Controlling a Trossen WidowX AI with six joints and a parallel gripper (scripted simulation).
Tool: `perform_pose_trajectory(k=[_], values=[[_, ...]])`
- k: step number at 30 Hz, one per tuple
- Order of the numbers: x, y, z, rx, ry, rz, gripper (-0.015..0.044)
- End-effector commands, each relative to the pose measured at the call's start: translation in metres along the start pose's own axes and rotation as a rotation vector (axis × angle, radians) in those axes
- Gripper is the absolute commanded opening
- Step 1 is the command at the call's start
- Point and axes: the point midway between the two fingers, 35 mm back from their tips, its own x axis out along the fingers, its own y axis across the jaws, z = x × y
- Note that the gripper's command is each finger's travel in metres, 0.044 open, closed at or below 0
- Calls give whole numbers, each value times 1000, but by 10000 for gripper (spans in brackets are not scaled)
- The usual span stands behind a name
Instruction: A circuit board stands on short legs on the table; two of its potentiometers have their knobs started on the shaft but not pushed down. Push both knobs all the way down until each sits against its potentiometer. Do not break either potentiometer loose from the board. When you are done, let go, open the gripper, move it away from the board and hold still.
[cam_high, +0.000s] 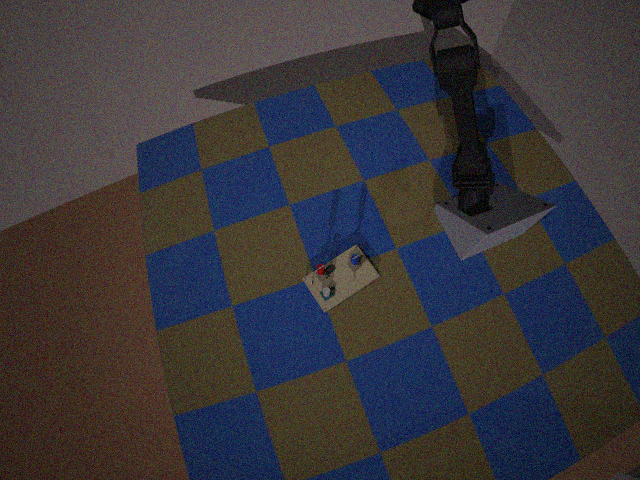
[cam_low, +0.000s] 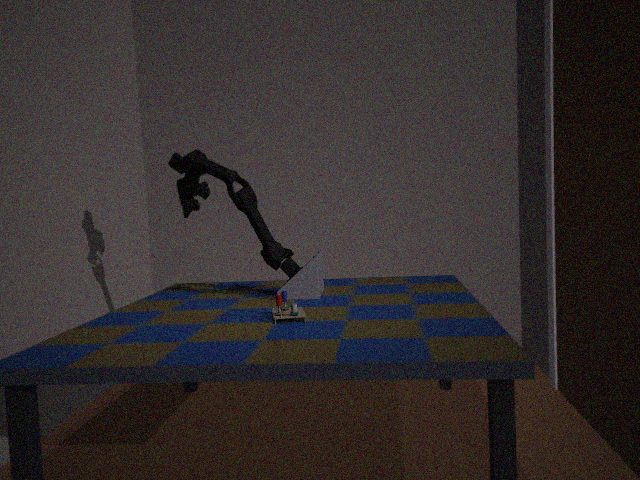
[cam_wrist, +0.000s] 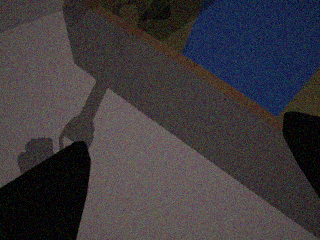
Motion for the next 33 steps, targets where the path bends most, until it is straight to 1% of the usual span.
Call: perform_pose_trajectory(k=[1,15,24,33], values=[[1,0,0,-3,0,-3,374],[52,-35,-14,-230,48,-213,6],[79,-70,-29,-404,96,-344,0],[99,-112,-47,-580,170,-457,0]])
